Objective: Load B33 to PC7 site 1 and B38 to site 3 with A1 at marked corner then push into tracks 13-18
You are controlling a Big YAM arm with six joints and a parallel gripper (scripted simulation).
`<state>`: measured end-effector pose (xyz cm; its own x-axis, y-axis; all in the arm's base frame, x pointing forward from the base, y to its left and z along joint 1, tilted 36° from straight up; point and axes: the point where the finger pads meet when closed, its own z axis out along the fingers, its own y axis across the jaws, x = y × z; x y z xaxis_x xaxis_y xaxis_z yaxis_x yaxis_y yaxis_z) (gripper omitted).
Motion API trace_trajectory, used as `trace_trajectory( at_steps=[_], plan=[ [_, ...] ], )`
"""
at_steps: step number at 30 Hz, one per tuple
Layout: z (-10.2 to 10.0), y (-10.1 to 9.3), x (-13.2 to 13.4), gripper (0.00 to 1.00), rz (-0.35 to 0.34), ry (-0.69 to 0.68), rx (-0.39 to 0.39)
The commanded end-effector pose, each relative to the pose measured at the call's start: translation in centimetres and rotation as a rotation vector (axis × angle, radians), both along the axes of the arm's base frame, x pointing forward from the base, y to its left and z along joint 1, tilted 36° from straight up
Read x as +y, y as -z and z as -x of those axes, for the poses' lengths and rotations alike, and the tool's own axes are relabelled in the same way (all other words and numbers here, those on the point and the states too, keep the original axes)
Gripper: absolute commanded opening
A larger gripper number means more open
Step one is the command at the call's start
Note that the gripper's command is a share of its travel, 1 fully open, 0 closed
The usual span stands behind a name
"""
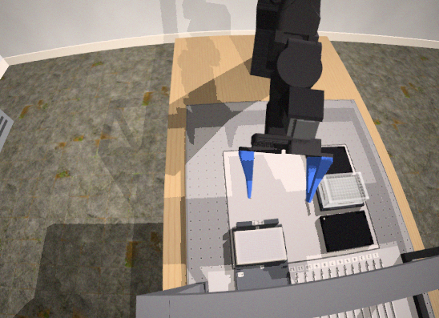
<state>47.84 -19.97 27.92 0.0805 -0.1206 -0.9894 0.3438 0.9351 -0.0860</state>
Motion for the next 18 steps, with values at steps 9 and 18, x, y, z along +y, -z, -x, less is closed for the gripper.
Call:
trace_trajectory(
  at_steps=[9,18],
  plan=[
    [-4.2,-2.2,0.5,1.00,0.006,-0.016,0.008],
    [-7.0,-4.1,0.6,1.00,0.006,-0.016,0.005]
  ],
)
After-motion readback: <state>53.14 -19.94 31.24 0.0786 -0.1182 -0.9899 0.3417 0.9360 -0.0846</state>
